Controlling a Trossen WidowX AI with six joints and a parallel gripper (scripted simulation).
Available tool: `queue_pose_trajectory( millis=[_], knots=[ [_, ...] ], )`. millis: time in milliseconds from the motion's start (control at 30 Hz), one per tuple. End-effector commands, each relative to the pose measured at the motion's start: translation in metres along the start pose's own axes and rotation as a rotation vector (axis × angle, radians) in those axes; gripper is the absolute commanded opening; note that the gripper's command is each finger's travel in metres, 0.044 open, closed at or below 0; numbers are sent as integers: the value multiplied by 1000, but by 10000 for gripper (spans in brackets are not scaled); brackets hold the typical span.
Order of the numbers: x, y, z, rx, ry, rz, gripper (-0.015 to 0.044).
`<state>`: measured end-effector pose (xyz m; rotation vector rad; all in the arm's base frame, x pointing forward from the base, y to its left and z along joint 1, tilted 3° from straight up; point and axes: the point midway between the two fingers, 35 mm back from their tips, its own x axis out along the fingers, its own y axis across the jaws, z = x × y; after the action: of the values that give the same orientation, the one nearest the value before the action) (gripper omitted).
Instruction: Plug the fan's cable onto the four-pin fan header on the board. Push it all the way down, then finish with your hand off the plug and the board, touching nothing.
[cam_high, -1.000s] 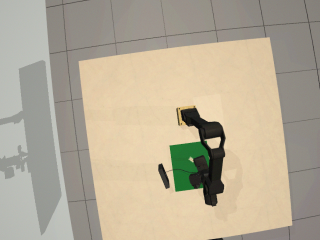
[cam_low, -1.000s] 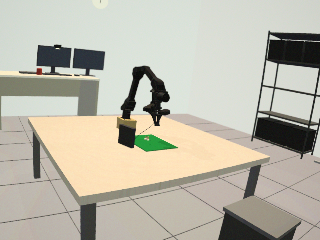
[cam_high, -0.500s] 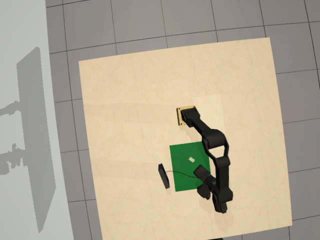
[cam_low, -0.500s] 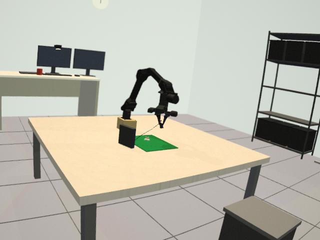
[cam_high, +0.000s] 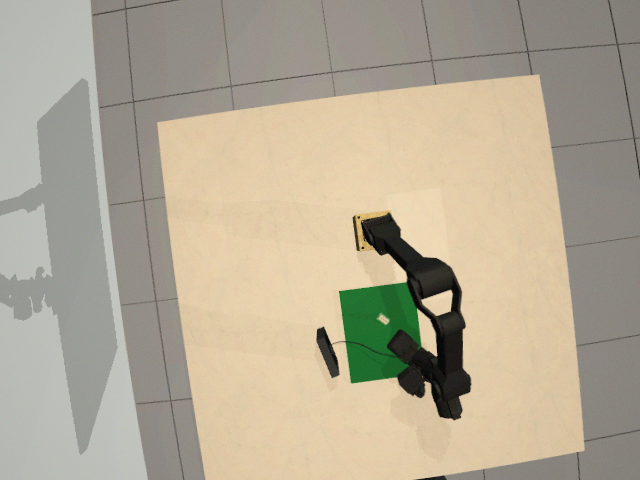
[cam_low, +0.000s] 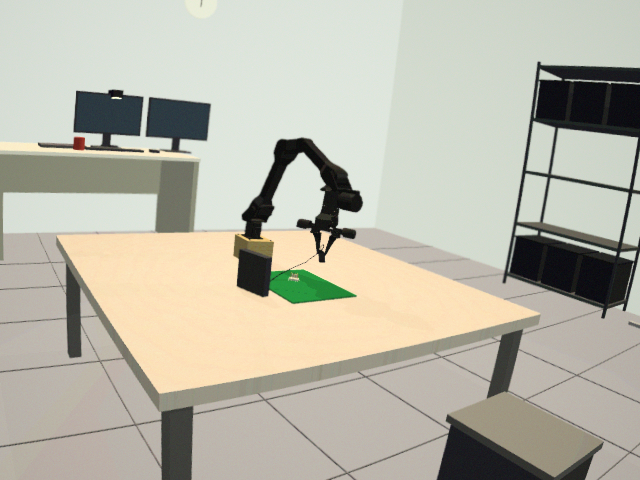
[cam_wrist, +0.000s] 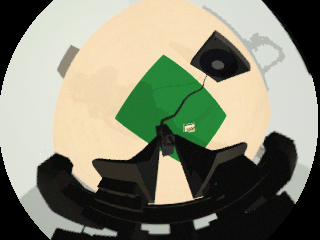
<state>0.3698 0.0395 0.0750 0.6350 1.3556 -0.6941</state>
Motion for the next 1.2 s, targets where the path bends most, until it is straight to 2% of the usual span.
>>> queue_pose_trajectory(
  millis=[0, 1167],
  knots=[
    [4, 1, 0, 1, -41, -12, 0],
    [32, 8, -1, -23, -486, -92, 0]
  ],
)
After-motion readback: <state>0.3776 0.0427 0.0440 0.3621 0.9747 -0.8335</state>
